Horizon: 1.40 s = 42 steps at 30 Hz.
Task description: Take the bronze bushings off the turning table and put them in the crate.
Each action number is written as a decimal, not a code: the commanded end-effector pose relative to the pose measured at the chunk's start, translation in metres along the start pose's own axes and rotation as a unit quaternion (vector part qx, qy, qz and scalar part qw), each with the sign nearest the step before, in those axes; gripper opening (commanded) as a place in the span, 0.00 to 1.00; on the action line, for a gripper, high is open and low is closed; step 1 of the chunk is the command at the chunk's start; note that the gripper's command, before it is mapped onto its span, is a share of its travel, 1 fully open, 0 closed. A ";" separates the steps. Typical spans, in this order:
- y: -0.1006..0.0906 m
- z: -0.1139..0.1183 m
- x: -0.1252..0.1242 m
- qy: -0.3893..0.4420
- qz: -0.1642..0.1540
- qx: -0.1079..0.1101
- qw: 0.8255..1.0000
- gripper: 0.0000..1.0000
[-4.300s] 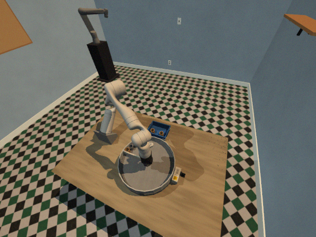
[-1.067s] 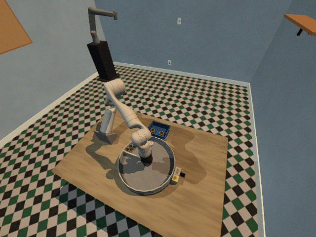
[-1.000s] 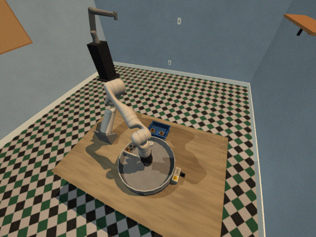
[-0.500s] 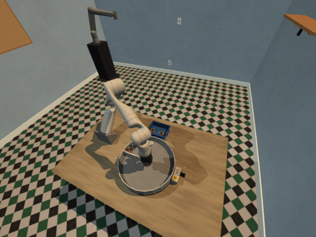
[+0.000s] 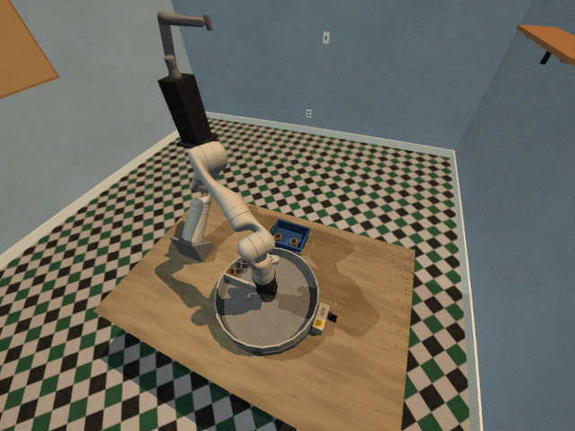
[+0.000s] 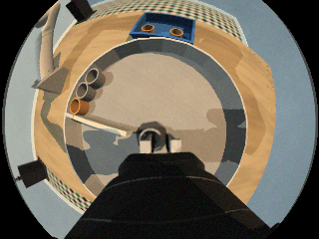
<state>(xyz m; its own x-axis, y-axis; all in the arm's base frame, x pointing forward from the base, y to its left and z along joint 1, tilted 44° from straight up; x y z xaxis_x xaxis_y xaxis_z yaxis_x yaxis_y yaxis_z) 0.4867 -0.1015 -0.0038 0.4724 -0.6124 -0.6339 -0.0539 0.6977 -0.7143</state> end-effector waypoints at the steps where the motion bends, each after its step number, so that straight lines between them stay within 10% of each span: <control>1: -0.002 0.000 0.001 0.000 -0.002 0.001 1.000 0.47; 42: -0.038 0.000 0.001 0.000 -0.002 0.001 1.000 0.47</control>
<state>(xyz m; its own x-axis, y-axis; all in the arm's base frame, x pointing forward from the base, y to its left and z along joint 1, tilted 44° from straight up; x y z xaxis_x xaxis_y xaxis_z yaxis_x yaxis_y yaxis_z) 0.4889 -0.1273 0.0225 0.4724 -0.6132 -0.6331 -0.0528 0.6973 -0.7148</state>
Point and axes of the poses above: the point where the finger pads meet when closed, its own y axis out along the fingers, its own z axis across the jaws, x = y × z, the point moved 6 cm from there along -y, back along the fingers, and after that the axes turned 10 degrees about -y, right-handed, at the moved point
